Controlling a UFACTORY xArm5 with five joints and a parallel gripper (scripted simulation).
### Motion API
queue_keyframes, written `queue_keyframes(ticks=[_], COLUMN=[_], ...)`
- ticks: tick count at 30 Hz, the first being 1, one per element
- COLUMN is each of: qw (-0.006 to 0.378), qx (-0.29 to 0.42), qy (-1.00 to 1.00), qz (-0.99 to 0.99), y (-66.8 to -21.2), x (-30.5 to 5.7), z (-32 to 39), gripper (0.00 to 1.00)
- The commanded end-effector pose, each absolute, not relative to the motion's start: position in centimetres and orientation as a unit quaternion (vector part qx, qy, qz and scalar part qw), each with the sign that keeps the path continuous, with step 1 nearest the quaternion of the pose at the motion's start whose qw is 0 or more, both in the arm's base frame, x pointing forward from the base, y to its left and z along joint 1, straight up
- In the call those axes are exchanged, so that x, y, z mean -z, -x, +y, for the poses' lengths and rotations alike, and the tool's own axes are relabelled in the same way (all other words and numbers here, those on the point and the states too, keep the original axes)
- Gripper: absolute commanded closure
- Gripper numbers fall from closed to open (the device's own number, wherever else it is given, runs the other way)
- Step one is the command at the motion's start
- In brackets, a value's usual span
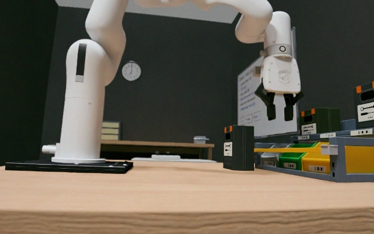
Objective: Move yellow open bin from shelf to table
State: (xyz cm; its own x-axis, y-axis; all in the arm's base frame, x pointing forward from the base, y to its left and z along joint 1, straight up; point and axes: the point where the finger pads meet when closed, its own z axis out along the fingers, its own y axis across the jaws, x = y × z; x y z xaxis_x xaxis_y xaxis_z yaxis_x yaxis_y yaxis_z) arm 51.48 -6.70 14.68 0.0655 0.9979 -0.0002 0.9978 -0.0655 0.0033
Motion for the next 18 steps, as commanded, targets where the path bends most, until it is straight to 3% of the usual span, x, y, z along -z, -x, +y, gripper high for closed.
queue_keyframes(ticks=[1, 18], qw=[0.003, 0.002], qx=[-0.002, -0.004], qy=[-0.73, -0.73], qz=[0.684, 0.683], y=[-51.6, -51.6], x=[-14.8, -12.0], z=[-6.7, -6.7], gripper=[0.52, 0.52])
